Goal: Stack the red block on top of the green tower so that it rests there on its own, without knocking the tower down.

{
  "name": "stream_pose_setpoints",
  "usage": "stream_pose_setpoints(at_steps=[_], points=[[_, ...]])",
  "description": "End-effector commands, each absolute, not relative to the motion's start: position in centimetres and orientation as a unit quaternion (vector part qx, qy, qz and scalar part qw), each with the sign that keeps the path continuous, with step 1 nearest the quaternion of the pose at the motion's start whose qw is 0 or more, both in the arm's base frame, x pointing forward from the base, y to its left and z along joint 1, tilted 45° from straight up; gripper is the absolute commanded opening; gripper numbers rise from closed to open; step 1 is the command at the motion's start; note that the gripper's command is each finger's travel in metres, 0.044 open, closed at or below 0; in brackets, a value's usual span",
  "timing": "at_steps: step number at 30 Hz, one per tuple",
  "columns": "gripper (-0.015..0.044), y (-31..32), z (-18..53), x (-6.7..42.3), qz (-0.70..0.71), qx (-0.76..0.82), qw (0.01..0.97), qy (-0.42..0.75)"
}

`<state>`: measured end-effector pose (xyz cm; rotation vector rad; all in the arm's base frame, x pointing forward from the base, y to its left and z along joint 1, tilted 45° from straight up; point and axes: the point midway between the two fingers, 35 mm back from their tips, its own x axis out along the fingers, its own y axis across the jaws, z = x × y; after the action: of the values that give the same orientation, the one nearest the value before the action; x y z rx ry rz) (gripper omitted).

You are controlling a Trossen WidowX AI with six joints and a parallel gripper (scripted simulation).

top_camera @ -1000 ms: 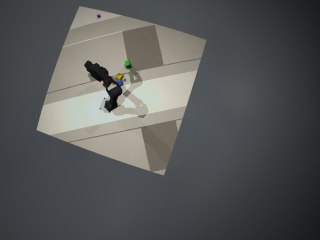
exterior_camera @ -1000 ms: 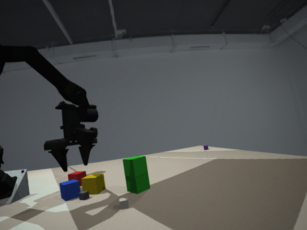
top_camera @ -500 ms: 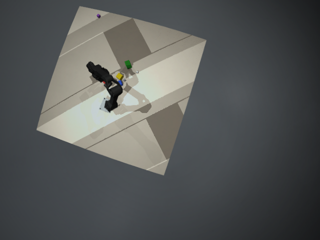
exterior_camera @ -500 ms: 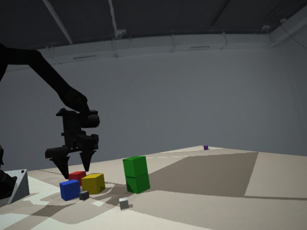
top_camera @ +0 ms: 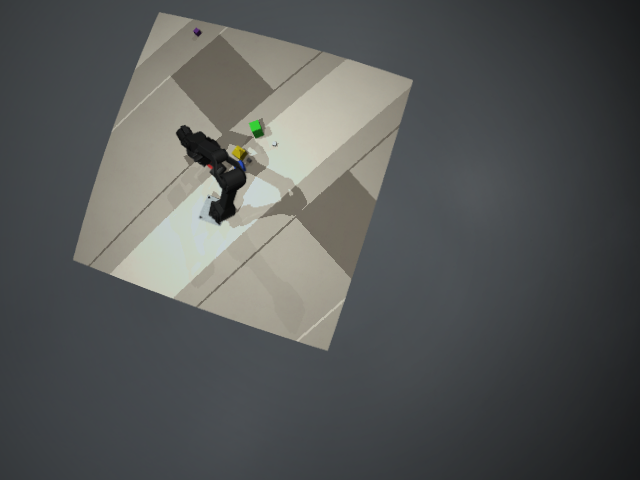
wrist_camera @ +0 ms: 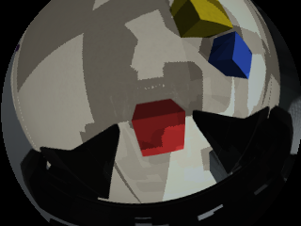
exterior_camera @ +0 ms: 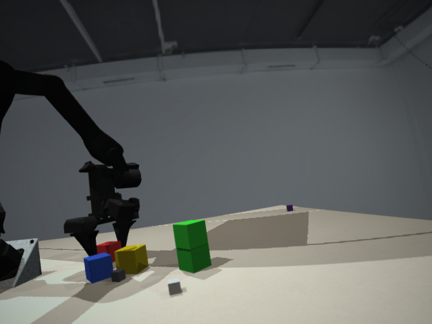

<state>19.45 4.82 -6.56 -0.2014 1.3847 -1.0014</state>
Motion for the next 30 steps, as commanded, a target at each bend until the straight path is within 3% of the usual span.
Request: stream_pose_setpoints(at_steps=[1,13,24,30], points=[[0.0440,4.58,-6.76,19.34,-0.441,-0.092,0.651,0.610],[0.0440,4.62,-6.72,19.34,-0.441,-0.092,0.651,0.610],[0.0151,4.62,-6.72,19.34,-0.441,-0.092,0.651,0.610],[0.0111,4.62,-6.72,19.34,-0.441,-0.092,0.651,0.610]])
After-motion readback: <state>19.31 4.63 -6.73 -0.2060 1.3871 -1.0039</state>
